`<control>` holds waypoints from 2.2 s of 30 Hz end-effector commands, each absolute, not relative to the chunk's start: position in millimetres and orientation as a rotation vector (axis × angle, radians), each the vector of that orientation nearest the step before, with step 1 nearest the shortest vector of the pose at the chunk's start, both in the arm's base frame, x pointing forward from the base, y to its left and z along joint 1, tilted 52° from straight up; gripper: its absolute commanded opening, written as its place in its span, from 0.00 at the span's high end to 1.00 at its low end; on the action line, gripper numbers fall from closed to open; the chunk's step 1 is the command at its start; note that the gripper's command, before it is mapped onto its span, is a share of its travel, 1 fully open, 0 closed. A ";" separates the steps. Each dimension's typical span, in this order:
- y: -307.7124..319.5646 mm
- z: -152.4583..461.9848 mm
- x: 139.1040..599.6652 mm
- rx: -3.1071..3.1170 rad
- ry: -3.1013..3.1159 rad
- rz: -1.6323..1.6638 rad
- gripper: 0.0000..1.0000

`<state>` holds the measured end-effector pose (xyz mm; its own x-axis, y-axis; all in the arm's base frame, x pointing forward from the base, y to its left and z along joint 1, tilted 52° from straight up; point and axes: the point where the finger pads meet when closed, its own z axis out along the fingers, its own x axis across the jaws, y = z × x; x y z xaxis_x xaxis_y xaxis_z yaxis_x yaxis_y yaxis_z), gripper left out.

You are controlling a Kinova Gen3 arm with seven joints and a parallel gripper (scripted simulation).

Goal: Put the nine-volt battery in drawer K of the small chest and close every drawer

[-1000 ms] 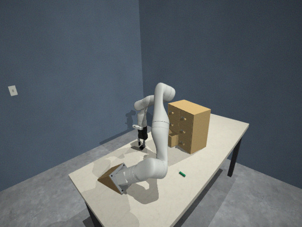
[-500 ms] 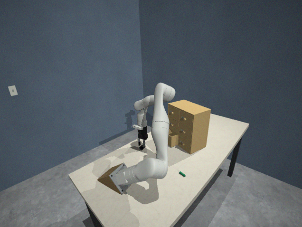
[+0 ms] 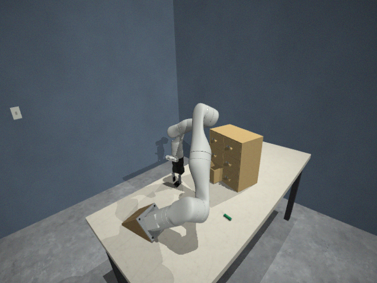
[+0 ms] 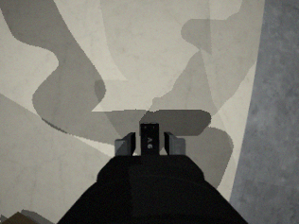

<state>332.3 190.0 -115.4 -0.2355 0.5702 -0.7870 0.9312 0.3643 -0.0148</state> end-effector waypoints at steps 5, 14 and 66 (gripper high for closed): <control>191.2 -115.1 332.3 1.301 1.922 -0.648 0.19; 191.0 -115.3 332.4 1.301 1.922 -0.648 0.19; 173.2 -130.3 339.1 1.301 1.922 -0.648 0.49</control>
<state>339.1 172.1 -130.5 -0.2356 0.5703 -0.7869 0.9311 0.3644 -0.0147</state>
